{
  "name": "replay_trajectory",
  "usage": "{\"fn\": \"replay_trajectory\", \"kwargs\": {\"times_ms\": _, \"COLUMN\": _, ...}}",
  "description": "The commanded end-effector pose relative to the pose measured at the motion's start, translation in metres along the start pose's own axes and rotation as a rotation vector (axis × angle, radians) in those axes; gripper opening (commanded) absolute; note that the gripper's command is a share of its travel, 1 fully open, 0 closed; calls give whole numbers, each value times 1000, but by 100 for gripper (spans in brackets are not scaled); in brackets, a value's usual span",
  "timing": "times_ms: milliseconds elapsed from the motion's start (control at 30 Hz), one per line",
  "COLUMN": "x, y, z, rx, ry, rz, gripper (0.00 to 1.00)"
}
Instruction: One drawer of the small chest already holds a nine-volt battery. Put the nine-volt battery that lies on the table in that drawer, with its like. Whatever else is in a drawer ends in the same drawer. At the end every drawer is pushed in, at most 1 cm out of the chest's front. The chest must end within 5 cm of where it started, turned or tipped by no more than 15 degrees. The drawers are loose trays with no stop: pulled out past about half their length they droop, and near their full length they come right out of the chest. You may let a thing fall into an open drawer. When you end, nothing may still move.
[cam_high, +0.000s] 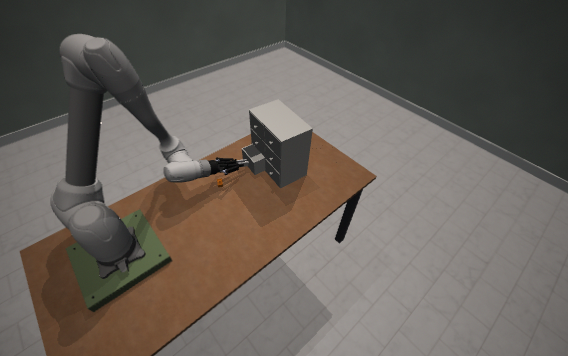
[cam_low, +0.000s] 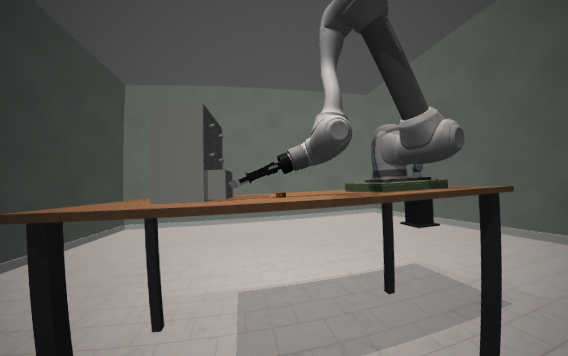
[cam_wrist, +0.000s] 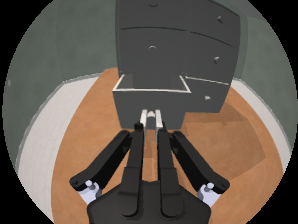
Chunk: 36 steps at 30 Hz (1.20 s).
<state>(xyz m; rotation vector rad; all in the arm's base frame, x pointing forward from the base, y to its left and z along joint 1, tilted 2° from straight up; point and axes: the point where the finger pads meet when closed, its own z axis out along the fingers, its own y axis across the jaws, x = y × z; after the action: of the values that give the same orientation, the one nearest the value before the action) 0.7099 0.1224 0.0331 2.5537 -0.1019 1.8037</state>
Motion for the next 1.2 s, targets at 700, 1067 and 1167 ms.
{"fn": "replay_trajectory", "kwargs": {"times_ms": 700, "x": 0, "y": 0, "z": 0, "rx": 0, "ry": 0, "rz": 0, "gripper": 20}}
{"fn": "replay_trajectory", "kwargs": {"times_ms": 1067, "x": -13, "y": 0, "z": -37, "rx": 0, "ry": 0, "rz": 0, "gripper": 20}}
{"fn": "replay_trajectory", "kwargs": {"times_ms": 1167, "x": -16, "y": 0, "z": -45, "rx": 0, "ry": 0, "rz": 0, "gripper": 20}}
